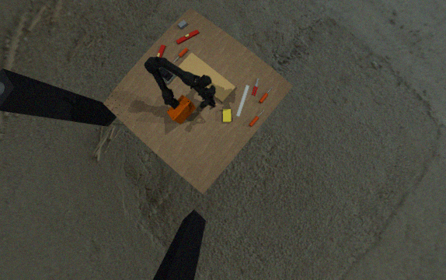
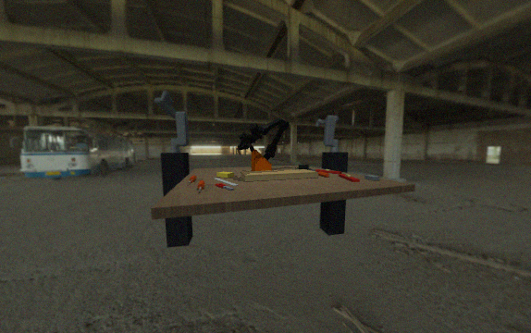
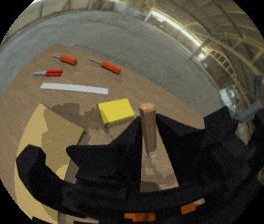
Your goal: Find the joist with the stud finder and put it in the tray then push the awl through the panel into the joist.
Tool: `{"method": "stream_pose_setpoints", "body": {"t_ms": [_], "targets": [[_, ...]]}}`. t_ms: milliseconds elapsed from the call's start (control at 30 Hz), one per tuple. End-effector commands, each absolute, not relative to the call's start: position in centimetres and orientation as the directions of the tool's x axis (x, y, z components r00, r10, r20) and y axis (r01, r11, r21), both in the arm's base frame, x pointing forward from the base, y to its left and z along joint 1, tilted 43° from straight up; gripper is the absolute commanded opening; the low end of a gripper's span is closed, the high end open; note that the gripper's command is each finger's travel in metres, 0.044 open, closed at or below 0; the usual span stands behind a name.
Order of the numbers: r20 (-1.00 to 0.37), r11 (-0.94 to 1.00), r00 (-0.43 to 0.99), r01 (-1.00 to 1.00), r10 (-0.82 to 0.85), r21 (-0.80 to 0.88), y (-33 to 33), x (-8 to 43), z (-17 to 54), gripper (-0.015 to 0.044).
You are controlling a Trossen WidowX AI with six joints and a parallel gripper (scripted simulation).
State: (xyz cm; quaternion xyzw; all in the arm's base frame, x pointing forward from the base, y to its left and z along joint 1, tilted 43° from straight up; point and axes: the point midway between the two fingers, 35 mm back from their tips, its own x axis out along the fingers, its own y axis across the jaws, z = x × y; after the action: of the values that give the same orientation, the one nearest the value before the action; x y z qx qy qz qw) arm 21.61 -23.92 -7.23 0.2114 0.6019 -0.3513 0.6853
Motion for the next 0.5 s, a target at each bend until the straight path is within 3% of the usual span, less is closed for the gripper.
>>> {"method": "stream_pose_setpoints", "body": {"t_ms": [0, 467], "targets": [[-0.95, 0.591, 0.049, 0.793, -0.308, -0.151, -24.4, 21.2, -6.2, 0.0], [-0.836, 0.299, 0.086, 0.95, -0.541, -0.095, -24.7, 18.6, -3.3, 0.0]]}}
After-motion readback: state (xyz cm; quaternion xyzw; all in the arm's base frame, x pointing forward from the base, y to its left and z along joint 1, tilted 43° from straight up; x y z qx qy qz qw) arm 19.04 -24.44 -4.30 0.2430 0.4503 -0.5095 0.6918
